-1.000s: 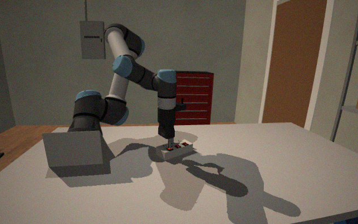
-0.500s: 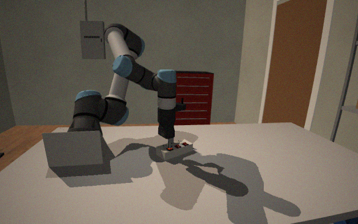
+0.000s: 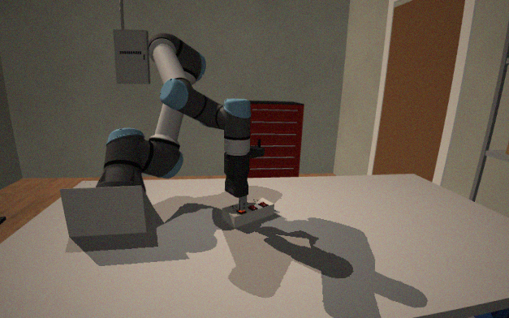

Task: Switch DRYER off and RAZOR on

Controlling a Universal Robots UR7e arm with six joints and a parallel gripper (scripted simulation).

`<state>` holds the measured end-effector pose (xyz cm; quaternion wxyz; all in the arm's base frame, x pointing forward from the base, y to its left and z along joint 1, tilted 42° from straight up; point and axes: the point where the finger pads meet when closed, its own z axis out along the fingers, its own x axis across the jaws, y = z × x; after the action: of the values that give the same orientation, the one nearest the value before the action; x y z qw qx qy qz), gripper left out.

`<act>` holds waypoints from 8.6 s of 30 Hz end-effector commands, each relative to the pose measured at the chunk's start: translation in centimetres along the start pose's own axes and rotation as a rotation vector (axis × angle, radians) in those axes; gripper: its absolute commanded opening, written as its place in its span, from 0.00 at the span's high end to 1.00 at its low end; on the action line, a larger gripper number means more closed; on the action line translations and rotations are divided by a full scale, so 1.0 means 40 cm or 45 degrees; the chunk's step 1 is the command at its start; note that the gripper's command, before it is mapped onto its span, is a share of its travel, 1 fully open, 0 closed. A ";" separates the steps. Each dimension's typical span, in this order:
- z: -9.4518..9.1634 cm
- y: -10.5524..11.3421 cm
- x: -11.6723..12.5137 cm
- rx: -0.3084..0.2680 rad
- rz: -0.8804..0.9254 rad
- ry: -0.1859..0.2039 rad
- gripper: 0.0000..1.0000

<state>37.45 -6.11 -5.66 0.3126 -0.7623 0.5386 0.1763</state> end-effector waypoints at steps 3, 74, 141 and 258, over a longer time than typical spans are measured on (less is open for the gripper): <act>0.003 0.000 0.001 0.001 0.000 0.001 1.00; 0.021 0.000 0.001 0.001 0.000 0.001 1.00; -0.112 -0.115 -0.029 0.001 -0.001 0.001 1.00; -0.002 -0.115 -0.028 0.001 -0.001 0.001 1.00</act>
<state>41.31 -4.27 -3.61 0.3126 -0.7624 0.5385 0.1762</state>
